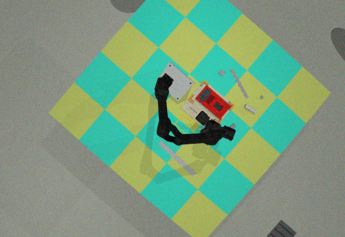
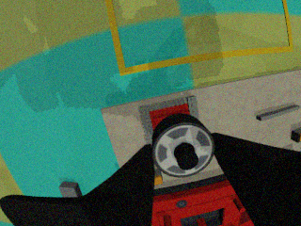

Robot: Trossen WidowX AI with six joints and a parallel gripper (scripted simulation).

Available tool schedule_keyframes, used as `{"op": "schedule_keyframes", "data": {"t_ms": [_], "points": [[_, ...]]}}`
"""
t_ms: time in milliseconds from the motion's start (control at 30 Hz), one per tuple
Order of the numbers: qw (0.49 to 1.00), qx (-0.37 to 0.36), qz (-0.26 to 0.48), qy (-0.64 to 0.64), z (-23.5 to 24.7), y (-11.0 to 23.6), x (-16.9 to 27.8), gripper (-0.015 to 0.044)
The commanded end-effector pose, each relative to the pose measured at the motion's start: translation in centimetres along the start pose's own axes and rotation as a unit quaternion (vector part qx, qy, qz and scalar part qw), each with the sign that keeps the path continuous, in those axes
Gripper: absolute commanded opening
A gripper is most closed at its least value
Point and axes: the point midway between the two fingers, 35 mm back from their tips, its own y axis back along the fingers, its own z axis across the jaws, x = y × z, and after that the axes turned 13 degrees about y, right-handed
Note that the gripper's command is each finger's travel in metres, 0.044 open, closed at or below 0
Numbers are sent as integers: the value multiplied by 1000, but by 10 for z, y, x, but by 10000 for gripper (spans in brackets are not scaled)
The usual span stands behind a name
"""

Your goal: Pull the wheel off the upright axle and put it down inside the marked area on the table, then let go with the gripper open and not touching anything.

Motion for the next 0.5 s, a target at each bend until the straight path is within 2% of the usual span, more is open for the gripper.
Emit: {"op": "schedule_keyframes", "data": {"t_ms": [0, 467], "points": [[1000, -10, 0, 11, 0, 15, 4, 0], [1000, -10, 0, 11, -1, 20, 4, 0]]}}
